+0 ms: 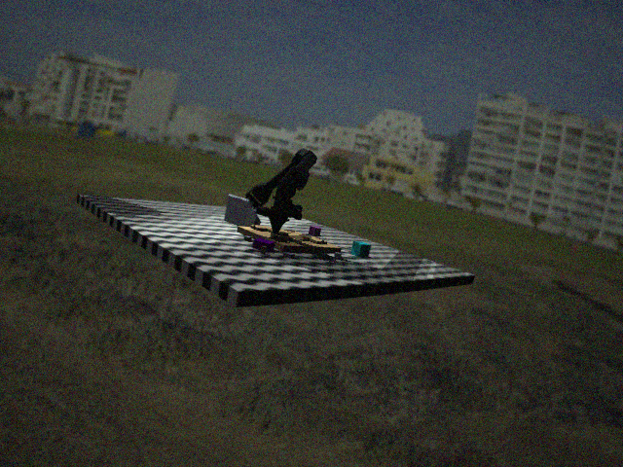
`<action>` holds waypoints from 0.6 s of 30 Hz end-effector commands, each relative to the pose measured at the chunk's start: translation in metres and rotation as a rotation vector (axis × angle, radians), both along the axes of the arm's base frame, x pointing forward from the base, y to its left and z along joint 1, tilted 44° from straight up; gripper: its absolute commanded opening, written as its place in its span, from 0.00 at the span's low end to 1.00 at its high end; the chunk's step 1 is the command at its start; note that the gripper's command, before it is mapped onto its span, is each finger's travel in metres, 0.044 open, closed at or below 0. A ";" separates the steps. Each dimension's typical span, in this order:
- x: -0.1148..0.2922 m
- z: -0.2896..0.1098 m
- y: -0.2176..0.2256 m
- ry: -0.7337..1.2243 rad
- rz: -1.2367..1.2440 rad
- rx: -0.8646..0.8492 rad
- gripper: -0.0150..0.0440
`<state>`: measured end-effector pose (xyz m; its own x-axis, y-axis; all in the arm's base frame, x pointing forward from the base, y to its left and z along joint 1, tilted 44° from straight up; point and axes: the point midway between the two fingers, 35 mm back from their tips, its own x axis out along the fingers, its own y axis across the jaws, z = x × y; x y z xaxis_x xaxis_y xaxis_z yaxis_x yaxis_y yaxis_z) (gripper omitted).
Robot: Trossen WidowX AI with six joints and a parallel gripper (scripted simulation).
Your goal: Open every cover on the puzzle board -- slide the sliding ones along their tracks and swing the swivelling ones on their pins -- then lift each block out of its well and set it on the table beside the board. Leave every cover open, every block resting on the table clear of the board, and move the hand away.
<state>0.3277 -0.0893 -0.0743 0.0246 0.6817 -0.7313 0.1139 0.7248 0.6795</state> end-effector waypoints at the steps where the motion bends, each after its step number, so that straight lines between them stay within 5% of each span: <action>1: 0.006 0.000 0.000 -0.003 -0.002 0.000 0.25; 18: 0.023 -0.001 -0.002 -0.004 -0.002 0.000 0.25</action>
